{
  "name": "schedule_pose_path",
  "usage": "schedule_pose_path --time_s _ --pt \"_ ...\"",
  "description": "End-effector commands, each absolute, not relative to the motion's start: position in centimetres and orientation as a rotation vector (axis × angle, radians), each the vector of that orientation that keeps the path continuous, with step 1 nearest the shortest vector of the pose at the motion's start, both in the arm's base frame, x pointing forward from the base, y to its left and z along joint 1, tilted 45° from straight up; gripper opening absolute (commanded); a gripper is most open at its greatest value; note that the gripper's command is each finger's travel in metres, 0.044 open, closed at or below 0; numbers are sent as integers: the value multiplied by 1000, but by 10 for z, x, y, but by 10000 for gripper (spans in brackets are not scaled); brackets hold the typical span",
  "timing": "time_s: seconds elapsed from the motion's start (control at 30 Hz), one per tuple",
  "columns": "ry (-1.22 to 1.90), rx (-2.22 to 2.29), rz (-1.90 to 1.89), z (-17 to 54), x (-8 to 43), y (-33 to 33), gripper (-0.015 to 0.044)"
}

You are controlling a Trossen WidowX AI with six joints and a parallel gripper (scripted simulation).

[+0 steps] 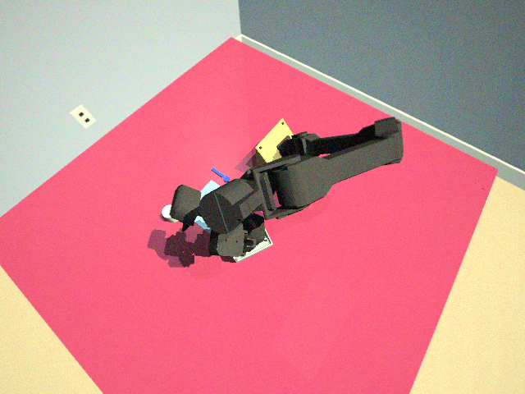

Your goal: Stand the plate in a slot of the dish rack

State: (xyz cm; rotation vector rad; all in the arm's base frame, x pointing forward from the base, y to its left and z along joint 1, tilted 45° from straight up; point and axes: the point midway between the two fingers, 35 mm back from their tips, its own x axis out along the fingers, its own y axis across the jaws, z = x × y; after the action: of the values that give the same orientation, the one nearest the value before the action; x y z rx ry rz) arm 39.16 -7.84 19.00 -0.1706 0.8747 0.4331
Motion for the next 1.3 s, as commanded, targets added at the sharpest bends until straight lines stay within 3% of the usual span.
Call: schedule_pose_path --time_s 0.0,0.93,1.27 --pt "965 -99 444 167 389 -92 400" --pt "1512 577 619 36 318 -137 400" --pt "1509 579 622 -44 321 -58 400"
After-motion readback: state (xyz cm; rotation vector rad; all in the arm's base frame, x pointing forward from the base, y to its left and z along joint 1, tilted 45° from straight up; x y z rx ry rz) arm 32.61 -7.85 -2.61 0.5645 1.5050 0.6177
